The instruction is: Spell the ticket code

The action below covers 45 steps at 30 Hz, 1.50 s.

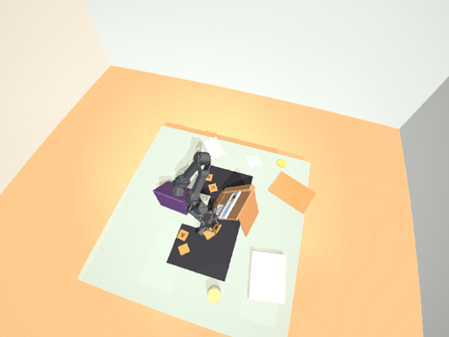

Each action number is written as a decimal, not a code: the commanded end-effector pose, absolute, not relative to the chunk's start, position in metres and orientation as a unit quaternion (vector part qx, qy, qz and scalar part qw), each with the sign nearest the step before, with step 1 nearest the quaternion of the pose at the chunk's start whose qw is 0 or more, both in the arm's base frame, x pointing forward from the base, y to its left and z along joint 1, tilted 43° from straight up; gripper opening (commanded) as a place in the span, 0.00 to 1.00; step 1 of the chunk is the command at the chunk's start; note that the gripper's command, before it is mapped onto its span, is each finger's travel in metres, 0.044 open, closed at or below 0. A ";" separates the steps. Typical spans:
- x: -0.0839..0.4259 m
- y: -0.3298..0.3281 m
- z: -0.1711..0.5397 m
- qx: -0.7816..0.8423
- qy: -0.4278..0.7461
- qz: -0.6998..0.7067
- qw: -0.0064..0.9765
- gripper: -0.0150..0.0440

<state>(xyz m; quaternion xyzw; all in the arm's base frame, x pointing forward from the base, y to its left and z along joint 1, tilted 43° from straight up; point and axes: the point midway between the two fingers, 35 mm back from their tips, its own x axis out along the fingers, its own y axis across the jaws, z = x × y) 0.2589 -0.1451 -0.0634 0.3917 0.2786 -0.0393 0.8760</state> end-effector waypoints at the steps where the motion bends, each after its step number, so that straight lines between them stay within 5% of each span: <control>1: 0.259 -0.144 -0.062 0.392 0.278 -0.042 0.876 0.25; 45: 0.265 -0.128 -0.047 0.393 0.278 -0.041 0.876 0.25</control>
